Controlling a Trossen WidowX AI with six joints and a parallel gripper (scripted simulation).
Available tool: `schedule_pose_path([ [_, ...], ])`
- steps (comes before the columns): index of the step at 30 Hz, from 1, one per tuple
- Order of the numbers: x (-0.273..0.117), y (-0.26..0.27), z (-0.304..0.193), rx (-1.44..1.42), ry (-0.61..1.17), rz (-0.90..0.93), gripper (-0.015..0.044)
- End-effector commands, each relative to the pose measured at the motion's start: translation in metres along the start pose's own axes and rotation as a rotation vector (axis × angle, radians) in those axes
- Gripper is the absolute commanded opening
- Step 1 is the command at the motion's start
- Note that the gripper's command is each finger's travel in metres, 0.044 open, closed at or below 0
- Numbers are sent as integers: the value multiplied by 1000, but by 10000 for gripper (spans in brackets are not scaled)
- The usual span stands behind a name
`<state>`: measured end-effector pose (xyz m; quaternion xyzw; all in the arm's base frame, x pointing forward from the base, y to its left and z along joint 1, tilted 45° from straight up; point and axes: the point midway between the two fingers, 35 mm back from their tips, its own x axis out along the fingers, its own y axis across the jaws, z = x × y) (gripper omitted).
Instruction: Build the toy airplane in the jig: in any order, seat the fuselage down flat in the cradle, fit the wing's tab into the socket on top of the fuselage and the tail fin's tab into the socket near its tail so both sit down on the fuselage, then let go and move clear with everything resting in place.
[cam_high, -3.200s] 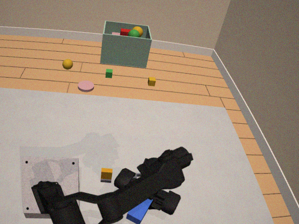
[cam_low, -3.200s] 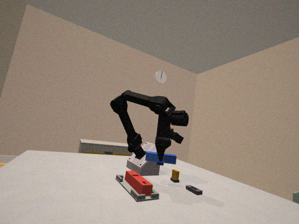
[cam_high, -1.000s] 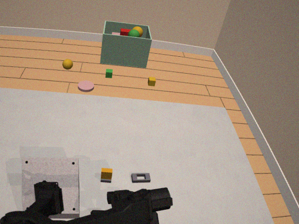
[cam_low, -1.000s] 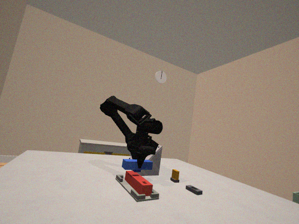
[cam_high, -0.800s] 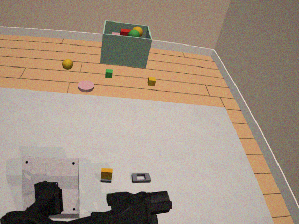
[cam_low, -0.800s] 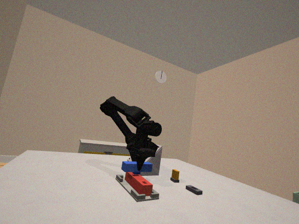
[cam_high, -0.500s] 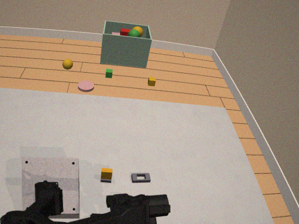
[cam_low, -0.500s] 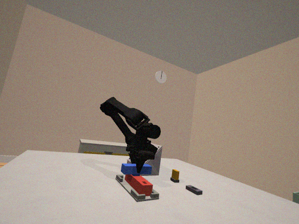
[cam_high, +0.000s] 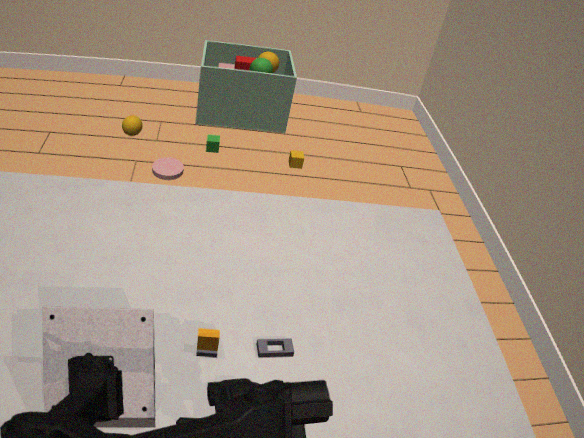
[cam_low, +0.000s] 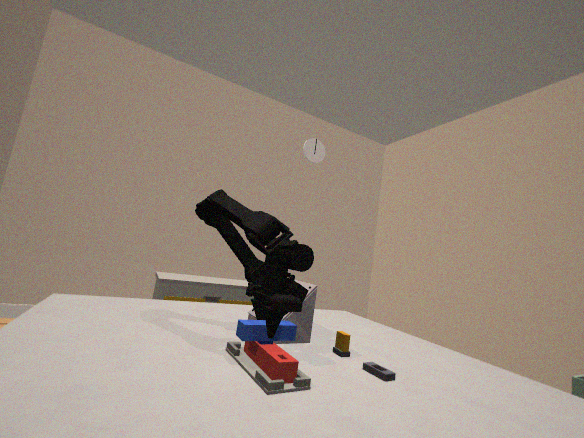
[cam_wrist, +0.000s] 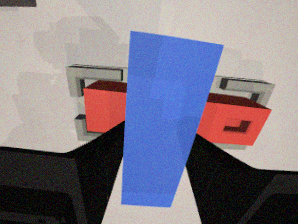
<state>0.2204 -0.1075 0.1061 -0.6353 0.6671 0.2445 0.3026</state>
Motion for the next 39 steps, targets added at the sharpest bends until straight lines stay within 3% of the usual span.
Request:
schedule_pose_path([
  [1,0,0,0,1,0,0,214],
  [10,0,0,0,1,0,0,440],
  [17,-3,-1,0,1,-1,0,440],
  [24,-84,-1,1,-8,-1,2,440],
  [30,-86,-2,3,8,0,2,440],
  [39,-84,-2,2,805,1,2,440],
])
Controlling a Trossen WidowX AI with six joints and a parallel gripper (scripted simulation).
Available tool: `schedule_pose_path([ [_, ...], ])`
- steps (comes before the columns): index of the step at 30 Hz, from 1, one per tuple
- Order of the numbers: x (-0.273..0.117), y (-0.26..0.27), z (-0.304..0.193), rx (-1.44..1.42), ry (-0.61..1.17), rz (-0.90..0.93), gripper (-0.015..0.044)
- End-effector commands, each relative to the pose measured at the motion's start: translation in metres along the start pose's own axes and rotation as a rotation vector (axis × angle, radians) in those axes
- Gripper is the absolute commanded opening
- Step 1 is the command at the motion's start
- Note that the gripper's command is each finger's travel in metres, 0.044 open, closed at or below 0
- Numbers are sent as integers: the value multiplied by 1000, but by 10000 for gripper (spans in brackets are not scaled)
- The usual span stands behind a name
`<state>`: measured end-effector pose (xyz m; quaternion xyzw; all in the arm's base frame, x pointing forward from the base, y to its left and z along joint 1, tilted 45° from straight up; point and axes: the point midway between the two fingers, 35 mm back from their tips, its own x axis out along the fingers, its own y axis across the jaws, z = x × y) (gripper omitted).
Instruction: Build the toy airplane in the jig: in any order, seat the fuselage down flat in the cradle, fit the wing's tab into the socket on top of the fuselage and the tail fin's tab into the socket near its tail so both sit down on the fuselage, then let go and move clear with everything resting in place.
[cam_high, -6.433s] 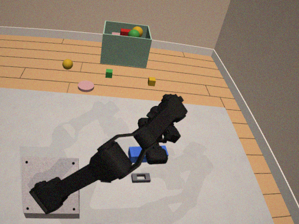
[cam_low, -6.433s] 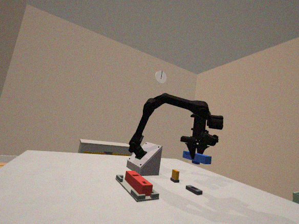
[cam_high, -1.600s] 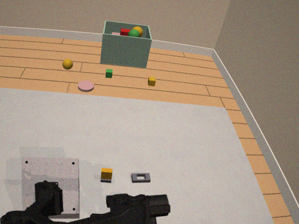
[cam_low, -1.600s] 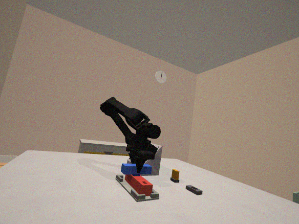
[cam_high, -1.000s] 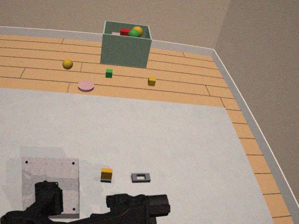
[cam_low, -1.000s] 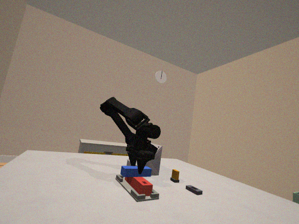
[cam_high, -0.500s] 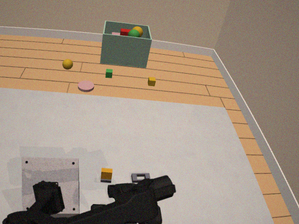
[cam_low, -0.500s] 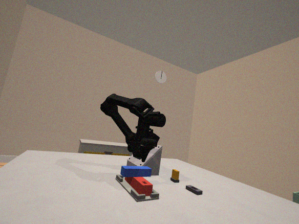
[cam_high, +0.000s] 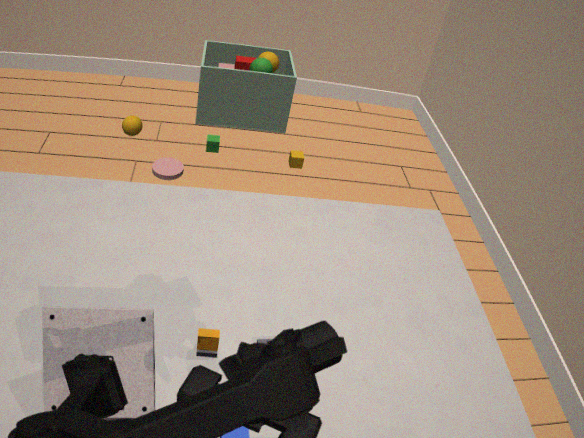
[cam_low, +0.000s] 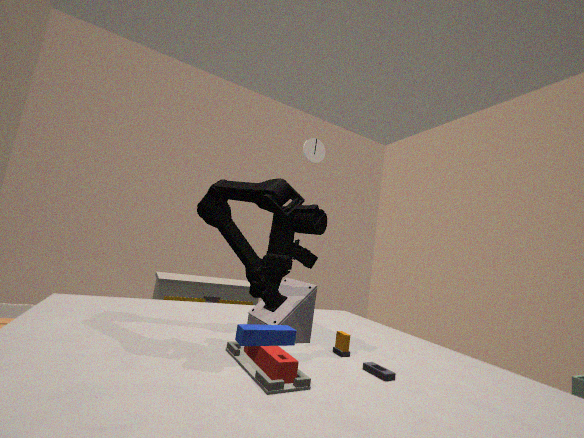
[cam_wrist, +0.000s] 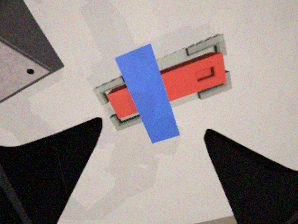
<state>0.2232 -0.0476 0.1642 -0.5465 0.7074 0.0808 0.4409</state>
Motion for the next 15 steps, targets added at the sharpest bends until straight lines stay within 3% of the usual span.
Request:
schedule_pose_path([
  [1,0,-1,0,430,-4,1,440],
  [8,2,-1,0,1085,-4,2,440],
  [15,2,-1,0,1146,-4,2,440],
])
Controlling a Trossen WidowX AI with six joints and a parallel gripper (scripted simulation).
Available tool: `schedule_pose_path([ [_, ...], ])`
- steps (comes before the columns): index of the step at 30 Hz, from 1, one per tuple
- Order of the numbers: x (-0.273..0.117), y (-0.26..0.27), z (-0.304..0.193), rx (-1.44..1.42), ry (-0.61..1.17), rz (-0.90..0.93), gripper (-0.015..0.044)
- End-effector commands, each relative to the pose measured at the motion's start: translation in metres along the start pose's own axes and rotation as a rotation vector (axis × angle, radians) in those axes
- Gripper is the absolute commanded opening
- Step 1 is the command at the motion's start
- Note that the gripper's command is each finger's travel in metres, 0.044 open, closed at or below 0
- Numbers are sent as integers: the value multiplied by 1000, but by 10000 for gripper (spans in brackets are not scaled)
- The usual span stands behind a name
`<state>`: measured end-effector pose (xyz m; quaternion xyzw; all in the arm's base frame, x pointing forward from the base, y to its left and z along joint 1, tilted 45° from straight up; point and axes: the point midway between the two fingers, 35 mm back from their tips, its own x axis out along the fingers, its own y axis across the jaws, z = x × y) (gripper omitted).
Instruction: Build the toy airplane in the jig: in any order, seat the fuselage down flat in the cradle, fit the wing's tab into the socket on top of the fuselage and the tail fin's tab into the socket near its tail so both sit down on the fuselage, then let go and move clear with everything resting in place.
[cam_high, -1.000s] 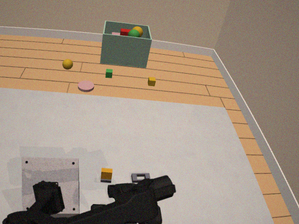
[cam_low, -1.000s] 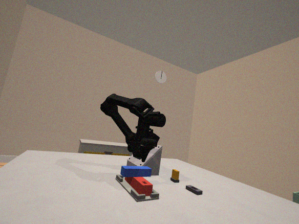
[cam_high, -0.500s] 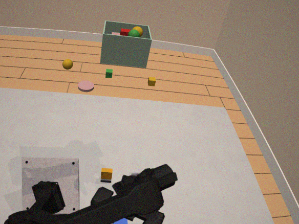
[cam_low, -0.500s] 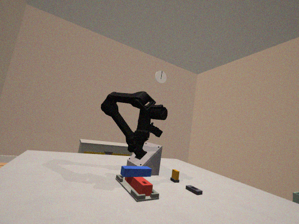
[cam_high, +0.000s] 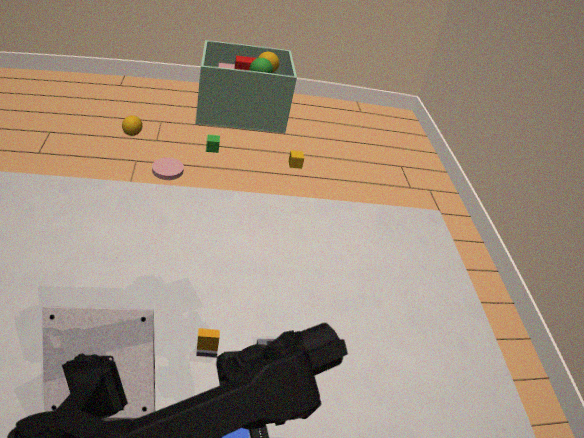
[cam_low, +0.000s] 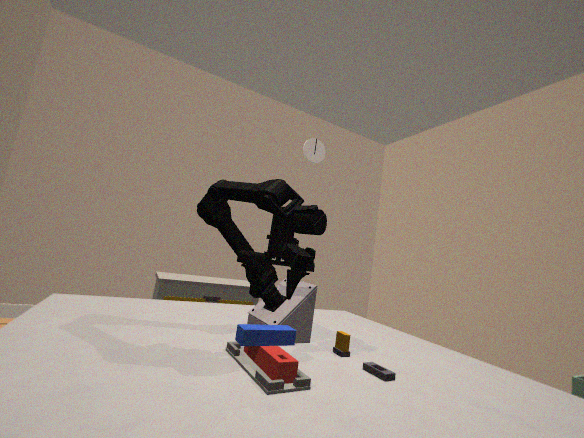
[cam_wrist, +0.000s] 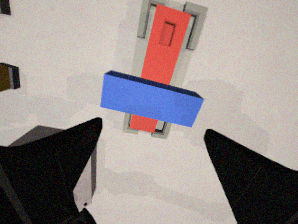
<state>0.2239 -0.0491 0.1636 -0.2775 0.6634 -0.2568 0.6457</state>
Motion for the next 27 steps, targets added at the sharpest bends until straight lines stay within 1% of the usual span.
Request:
schedule_pose_path([
  [1,1,0,0,177,-1,0,440],
  [8,1,1,0,175,-1,2,440],
  [14,-2,48,13,113,0,51,440],
  [18,-6,86,20,100,2,68,440],
  [22,-10,154,23,123,4,65,440],
  [27,-6,239,2,163,2,31,440],
])
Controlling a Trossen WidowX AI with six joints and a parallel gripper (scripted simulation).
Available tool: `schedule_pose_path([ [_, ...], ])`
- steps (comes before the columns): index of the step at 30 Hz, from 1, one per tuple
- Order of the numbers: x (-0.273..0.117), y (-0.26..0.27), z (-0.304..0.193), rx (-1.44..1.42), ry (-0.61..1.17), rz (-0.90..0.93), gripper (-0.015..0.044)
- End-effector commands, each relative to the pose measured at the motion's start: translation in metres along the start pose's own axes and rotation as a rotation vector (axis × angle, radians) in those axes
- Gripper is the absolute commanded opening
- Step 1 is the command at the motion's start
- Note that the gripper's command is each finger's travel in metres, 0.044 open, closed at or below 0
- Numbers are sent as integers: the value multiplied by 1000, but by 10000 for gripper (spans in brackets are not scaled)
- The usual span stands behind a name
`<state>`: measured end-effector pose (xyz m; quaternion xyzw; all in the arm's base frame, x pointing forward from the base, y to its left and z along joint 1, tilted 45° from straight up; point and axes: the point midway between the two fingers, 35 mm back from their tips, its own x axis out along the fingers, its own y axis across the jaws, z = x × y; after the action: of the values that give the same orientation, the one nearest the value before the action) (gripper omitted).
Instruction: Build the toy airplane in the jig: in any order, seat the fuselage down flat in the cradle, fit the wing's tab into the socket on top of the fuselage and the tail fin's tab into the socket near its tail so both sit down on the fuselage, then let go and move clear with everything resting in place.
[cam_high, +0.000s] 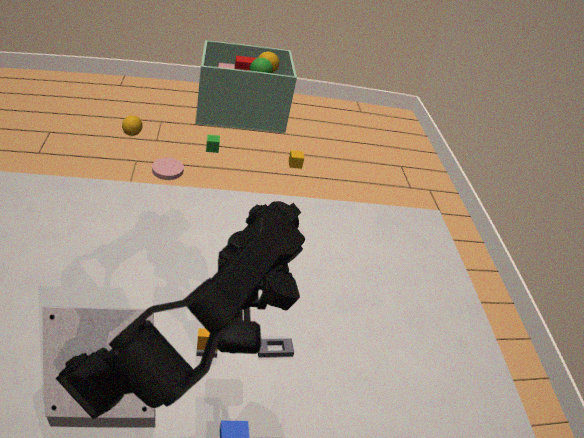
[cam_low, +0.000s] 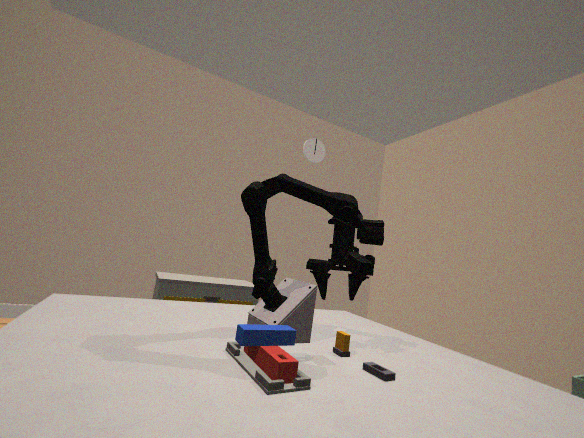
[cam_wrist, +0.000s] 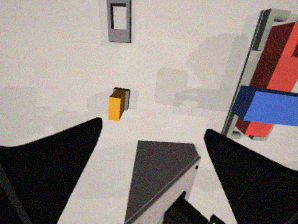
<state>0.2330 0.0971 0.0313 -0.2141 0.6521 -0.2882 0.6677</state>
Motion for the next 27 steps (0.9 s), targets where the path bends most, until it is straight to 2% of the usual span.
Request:
schedule_pose_path([
  [1,7,52,-27,30,-8,-26,440],
  [9,12,62,-33,37,-11,-33,440],
  [14,63,60,-33,37,-12,-34,440],
  [27,85,59,-32,38,-12,-35,440],
])
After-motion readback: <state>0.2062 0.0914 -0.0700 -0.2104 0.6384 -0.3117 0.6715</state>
